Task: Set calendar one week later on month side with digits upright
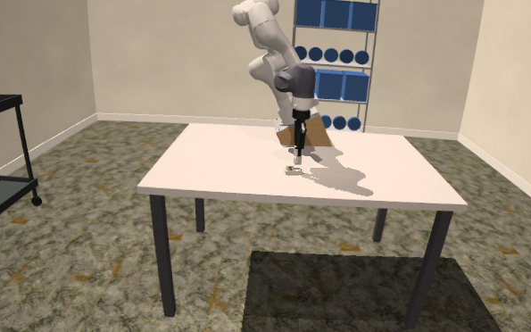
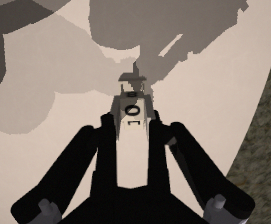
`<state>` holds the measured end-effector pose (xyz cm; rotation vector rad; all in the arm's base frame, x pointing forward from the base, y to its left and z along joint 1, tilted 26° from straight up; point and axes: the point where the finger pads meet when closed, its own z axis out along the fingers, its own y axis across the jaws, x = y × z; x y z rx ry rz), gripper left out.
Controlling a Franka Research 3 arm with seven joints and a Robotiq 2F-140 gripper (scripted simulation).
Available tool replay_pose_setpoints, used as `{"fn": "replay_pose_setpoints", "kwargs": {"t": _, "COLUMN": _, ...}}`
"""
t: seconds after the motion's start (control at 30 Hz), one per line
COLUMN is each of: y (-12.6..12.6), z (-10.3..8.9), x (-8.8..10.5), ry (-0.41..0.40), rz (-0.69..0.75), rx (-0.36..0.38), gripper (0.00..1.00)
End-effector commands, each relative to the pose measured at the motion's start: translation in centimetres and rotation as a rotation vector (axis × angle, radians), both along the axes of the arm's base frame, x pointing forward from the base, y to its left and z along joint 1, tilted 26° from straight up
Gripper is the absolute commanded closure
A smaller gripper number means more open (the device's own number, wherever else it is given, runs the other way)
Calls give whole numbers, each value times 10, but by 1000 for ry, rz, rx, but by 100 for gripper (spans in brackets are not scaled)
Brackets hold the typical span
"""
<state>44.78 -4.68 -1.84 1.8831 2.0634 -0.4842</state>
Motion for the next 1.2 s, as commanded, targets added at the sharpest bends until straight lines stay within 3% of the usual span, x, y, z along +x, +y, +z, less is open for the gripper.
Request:
{"fn": "replay_pose_setpoints", "kwargs": {"t": 0.0, "y": 2, "z": -1, "x": 1, "ry": -4, "rz": 0, "rx": 1, "gripper": 84}}
{"fn": "replay_pose_setpoints", "kwargs": {"t": 1.17, "y": -4, "z": -12, "x": 1, "ry": -4, "rz": 0, "rx": 1, "gripper": 84}}
